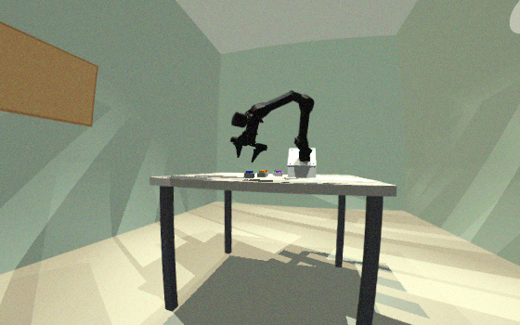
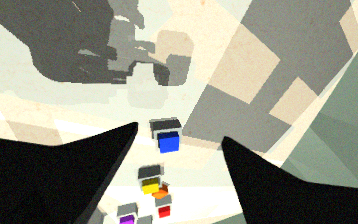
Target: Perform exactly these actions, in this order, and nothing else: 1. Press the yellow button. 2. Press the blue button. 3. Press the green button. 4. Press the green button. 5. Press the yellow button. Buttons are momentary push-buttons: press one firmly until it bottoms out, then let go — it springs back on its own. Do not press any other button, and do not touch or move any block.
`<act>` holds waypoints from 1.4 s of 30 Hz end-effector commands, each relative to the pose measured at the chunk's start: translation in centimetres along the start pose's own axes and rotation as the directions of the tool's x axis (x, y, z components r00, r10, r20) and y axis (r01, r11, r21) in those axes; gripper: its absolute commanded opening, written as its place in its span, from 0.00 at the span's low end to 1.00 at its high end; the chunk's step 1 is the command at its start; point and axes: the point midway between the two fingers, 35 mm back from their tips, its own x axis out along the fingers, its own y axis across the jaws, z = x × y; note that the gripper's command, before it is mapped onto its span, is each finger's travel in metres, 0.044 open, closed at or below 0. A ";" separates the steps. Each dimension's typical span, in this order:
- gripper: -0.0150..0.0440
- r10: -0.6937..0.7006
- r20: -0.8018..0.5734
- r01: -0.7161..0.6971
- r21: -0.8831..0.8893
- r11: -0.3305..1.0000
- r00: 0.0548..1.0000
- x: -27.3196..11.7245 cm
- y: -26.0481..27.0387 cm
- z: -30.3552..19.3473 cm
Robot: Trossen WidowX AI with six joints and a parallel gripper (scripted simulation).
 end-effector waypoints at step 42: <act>0.29 0.274 0.073 -0.115 0.984 0.137 0.959 4.6 1.4 -19.7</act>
